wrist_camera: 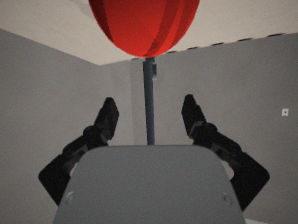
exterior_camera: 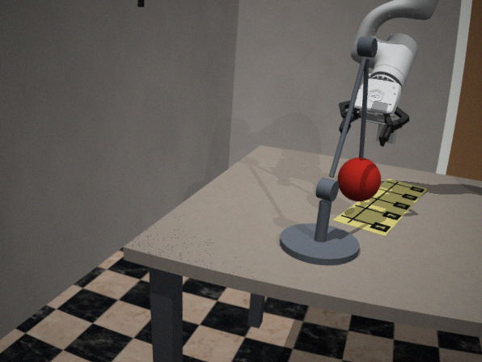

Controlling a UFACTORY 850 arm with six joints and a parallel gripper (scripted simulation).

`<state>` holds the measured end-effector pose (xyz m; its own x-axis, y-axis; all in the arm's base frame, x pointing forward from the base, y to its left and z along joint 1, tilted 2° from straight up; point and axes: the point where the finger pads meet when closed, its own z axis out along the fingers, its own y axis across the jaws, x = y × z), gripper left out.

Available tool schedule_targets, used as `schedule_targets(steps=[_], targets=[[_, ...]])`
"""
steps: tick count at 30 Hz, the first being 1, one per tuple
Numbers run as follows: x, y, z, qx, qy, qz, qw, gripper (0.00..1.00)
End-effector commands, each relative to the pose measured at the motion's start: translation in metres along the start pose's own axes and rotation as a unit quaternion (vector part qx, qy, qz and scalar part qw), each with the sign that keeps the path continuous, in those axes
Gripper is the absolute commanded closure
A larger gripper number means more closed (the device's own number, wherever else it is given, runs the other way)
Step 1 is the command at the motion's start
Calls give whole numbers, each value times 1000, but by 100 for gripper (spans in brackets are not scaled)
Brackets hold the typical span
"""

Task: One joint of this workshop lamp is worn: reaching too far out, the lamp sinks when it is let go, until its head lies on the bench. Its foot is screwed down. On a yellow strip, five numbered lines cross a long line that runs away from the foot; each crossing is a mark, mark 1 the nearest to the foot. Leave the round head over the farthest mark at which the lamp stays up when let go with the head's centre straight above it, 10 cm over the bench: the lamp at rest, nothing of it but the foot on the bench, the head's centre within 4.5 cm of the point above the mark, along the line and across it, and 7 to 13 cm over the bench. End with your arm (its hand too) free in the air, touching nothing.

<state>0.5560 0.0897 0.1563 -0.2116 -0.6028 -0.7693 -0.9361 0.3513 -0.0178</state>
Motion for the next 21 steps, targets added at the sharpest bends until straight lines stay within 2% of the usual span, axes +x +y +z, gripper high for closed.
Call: schedule_targets(steps=[1, 7, 21], targets=[[-1, -1, 0, 1, 0, -1, 1000, 0], [-1, -1, 0, 1, 0, -1, 1000, 0], [-1, -1, -61, 1, 0, -1, 1000, 0]])
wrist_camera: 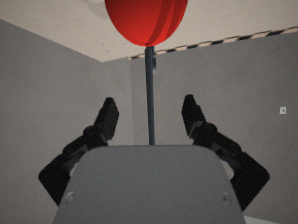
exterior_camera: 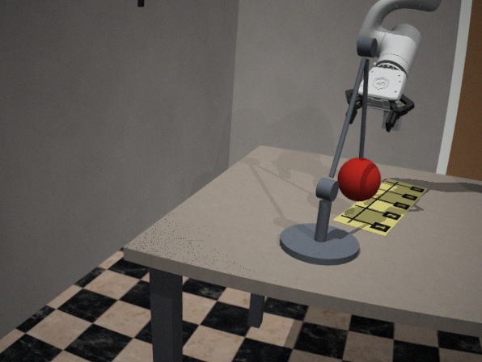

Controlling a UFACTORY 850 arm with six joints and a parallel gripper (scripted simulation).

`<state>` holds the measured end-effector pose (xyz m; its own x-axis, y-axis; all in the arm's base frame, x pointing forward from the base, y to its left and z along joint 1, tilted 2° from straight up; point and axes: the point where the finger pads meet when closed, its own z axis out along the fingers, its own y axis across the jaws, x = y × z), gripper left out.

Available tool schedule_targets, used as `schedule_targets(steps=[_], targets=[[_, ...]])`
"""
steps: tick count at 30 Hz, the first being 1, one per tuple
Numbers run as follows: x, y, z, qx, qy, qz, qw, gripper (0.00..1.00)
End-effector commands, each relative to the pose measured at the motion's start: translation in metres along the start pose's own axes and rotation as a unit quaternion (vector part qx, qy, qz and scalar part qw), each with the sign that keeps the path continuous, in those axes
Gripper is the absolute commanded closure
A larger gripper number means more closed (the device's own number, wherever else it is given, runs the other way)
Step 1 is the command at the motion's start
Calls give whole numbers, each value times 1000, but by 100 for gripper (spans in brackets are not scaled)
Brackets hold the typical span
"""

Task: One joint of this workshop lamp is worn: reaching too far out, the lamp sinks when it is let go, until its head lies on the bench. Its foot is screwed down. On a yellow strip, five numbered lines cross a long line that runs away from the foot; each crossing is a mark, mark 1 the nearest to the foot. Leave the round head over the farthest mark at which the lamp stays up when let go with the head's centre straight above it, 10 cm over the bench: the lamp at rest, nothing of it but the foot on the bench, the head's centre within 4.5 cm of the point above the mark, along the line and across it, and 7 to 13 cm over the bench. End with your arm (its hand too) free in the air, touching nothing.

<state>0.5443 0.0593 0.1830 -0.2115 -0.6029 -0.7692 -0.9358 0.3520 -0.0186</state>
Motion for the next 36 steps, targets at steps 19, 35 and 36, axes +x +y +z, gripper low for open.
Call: schedule_targets(steps=[19, 35, 36], targets=[[-1, -1, -78, 1, 0, -1, 1000, 0], [-1, -1, -69, 1, 0, -1, 1000, 0], [-1, -1, -69, 1, 0, -1, 1000, 0]])
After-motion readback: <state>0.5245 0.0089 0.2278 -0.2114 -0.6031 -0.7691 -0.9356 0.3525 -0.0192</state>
